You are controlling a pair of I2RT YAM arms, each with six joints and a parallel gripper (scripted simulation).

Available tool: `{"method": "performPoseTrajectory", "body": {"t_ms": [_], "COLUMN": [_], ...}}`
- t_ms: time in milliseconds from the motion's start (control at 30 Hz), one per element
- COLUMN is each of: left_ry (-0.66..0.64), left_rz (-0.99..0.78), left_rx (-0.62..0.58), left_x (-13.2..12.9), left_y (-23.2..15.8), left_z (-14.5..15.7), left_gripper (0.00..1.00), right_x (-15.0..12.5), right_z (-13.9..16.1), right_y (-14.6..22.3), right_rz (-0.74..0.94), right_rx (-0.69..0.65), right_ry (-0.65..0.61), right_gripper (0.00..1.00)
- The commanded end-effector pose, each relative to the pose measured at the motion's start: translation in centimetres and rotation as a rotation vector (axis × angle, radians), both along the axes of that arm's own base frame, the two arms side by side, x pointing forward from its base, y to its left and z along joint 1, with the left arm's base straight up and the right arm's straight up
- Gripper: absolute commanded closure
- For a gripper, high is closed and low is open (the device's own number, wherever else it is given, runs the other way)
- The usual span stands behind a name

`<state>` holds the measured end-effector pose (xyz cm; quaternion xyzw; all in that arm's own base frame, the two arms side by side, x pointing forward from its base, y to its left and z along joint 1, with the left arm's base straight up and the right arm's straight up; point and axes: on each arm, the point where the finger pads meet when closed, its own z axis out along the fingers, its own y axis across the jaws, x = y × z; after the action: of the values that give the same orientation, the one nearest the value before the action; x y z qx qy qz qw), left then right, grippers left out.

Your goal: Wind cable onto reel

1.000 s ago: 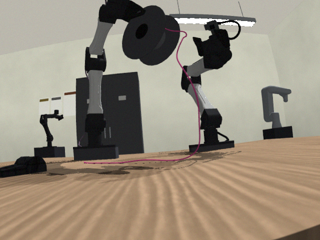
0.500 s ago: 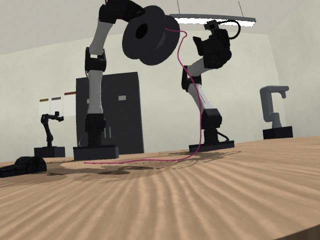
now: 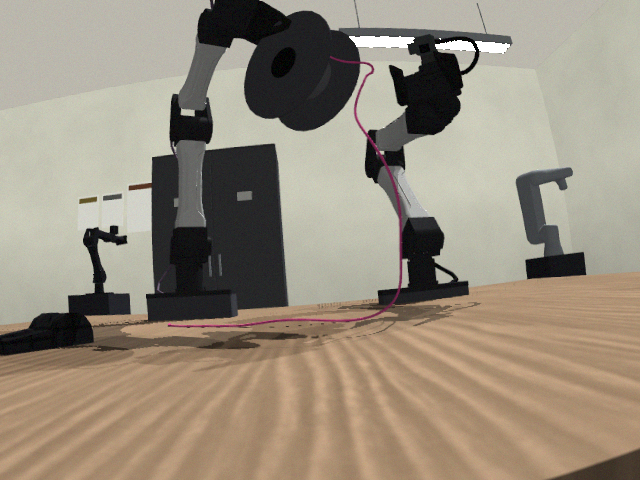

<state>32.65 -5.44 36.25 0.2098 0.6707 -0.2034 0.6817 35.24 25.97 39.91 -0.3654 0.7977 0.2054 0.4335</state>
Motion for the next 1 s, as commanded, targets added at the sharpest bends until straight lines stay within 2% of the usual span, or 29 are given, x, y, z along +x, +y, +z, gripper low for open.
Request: {"method": "performPoseTrajectory", "body": {"t_ms": [0,967], "left_ry": [0.017,0.017], "left_rz": [0.048,0.352], "left_rx": [-0.001,-0.003], "left_x": [0.7,4.0], "left_y": [0.4,3.1], "left_z": [0.6,2.7], "left_gripper": [0.2,0.2], "right_x": [0.0,0.0], "right_z": [2.4,2.4], "right_y": [0.4,0.4], "right_rz": [0.009,0.009], "right_rx": [0.052,0.052], "right_ry": [-0.059,-0.059], "right_gripper": [1.0,1.0]}}
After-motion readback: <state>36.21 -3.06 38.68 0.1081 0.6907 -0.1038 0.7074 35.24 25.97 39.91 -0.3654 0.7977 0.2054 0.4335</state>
